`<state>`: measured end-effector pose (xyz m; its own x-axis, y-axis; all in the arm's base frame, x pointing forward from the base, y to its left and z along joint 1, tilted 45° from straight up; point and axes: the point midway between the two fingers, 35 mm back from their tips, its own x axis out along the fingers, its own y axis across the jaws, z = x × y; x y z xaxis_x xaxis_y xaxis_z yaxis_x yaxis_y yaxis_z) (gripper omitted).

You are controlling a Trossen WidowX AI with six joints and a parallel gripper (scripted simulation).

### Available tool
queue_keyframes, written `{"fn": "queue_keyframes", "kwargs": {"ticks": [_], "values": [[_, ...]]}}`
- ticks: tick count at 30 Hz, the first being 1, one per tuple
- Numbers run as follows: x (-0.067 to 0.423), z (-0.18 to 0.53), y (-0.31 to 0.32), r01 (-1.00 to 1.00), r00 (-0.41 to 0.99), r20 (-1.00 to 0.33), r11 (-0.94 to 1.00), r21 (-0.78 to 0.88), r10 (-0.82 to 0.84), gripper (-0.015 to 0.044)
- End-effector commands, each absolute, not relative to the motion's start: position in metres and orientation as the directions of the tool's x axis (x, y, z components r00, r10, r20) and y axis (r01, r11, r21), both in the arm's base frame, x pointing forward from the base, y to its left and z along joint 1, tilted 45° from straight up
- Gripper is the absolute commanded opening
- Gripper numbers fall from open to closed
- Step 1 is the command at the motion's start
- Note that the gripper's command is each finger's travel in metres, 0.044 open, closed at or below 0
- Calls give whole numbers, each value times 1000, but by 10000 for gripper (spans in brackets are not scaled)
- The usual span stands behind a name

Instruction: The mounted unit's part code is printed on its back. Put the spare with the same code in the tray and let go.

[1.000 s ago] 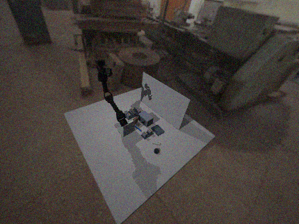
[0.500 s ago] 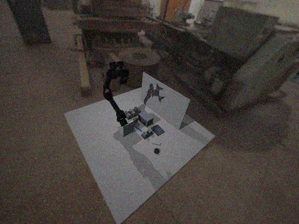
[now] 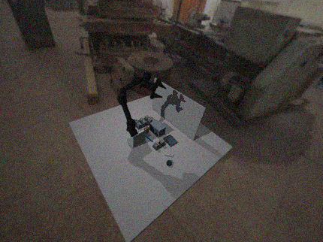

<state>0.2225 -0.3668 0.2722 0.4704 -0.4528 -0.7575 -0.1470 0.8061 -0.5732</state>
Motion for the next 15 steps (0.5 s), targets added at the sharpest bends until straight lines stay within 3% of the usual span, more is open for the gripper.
{"fn": "queue_keyframes", "kwargs": {"ticks": [1,9,15], "values": [[262,236,-342,-183,497,-826,899,-399,-265,440],[331,155,-259,-247,402,-897,965,84,181,440],[355,115,-200,-242,268,-880,911,333,393,440]]}}
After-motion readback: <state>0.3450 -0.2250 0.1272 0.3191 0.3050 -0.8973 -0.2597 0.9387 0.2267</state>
